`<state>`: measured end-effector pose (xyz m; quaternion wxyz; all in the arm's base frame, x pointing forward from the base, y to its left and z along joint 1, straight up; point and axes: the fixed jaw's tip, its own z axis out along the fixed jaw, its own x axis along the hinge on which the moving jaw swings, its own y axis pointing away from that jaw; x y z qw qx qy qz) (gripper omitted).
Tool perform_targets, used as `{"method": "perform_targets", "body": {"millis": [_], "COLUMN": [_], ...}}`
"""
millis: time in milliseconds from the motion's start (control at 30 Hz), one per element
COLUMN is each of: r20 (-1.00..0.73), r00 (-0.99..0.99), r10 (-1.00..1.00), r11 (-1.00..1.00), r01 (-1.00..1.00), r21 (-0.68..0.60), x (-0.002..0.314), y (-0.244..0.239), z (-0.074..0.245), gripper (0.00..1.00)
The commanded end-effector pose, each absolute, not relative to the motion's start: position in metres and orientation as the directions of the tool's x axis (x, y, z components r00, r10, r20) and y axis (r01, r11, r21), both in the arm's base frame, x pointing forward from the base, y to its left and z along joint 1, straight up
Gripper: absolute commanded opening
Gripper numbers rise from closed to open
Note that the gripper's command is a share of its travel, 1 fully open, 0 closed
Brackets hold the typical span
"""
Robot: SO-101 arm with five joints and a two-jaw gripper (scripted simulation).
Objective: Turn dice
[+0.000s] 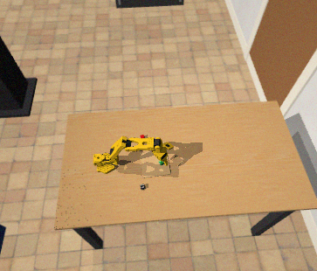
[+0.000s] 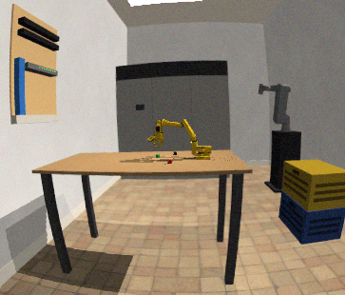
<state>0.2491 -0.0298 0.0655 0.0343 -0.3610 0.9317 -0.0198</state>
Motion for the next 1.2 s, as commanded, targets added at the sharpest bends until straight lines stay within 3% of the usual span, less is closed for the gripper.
{"method": "perform_targets", "body": {"millis": [0, 733, 1167], "r20": [-0.071, 0.015, 0.030], "r00": [-0.697, -0.306, -0.060], "r10": [-0.713, -0.952, -0.998], "r11": [0.701, 0.304, 0.059], "r01": [-0.706, -0.950, -0.997], "r21": [-0.105, -0.076, -0.043], "x": [0.246, 0.197, 0.164], "y": [-0.041, -0.110, -0.136], "z": [0.080, 0.073, 0.068], "gripper": [0.29, 0.29, 0.28]}}
